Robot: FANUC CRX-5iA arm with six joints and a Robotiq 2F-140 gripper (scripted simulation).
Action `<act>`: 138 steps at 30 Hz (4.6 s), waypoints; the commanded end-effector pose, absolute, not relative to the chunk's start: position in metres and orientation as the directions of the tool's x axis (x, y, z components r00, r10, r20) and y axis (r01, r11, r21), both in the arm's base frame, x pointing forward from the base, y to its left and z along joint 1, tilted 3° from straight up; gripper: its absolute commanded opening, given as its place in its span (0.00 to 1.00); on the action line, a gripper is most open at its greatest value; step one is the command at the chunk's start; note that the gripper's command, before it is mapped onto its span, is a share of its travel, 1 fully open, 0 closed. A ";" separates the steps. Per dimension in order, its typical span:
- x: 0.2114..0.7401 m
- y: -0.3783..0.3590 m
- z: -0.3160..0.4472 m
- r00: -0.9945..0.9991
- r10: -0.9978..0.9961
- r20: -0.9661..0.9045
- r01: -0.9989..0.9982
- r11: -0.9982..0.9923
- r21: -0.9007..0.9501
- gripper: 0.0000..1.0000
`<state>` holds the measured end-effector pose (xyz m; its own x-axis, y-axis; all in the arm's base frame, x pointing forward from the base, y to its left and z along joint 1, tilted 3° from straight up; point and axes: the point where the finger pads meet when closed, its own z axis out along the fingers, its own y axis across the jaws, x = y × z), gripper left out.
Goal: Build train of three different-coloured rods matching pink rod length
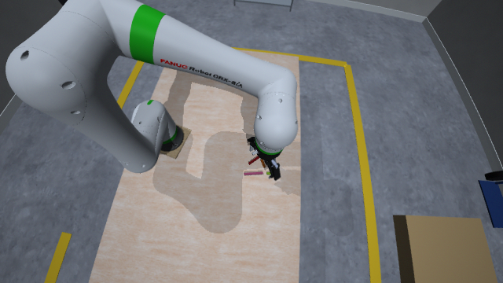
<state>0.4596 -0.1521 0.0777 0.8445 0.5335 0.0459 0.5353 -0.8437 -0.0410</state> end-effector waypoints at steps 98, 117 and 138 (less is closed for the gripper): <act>0.403 -0.176 0.073 0.994 -0.112 0.013 -0.112 -0.992 -0.051 1.00; 0.421 -0.147 0.078 0.994 0.111 0.024 0.112 -0.993 -0.046 1.00; 0.463 -0.033 0.094 0.619 0.784 0.048 0.785 -0.619 -0.015 1.00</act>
<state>0.4607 -0.0394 0.0931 0.6537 0.7554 0.0451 0.7565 -0.6539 -0.0129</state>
